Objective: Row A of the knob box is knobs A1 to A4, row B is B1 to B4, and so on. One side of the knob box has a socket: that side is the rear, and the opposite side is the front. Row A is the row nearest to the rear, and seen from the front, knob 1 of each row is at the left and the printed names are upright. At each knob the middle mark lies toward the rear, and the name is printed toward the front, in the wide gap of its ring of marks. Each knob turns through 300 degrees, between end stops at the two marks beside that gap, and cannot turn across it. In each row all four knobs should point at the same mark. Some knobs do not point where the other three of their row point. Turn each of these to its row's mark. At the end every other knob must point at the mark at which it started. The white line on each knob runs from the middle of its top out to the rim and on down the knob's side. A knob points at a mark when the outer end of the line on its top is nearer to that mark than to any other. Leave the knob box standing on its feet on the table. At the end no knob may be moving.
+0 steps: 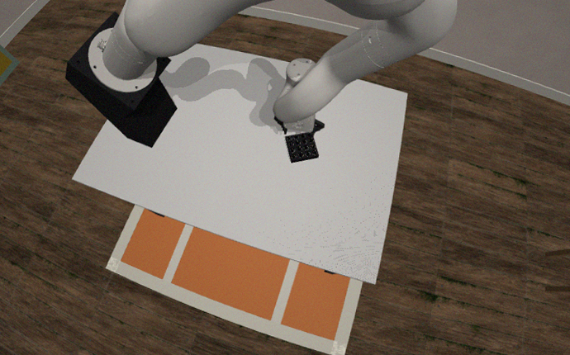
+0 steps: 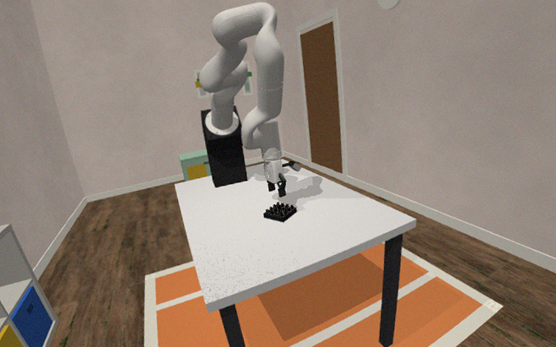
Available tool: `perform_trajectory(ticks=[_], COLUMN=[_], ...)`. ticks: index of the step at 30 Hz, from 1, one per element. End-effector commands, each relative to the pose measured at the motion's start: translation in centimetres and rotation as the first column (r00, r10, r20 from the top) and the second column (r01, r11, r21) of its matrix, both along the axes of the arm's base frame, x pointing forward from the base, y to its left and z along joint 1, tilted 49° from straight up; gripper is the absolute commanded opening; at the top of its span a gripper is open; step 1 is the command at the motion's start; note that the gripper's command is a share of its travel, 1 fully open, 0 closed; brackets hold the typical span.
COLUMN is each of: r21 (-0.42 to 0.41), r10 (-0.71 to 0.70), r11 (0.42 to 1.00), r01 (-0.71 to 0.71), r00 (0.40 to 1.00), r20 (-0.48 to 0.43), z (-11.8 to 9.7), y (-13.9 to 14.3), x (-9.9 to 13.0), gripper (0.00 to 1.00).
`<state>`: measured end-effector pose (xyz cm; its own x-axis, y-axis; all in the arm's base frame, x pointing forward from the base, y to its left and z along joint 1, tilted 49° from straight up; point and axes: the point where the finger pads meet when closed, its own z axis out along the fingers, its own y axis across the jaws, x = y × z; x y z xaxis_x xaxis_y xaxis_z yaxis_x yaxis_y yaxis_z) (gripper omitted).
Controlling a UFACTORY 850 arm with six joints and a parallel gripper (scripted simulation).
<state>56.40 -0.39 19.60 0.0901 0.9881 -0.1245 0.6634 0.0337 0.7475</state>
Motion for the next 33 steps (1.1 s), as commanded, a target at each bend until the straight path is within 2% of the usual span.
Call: perform_trajectory(ticks=[1, 6, 7, 33], r21=[-0.108, -0.114, -0.114, -0.114], r10=[0.078, 0.083, 0.083, 0.083], r11=[0.991, 0.99, 0.99, 0.99], r01=[-0.081, -0.086, -0.086, -0.086], r00=[0.997, 0.996, 0.996, 0.996], r20=[-0.03, -0.032, -0.032, -0.032], z=[-0.13, -0.14, -0.14, -0.14], y=[-0.03, -0.03, -0.03, -0.03], x=[0.15, 0.16, 0.16, 0.16], gripper=[1.0, 1.0, 0.19, 0.19])
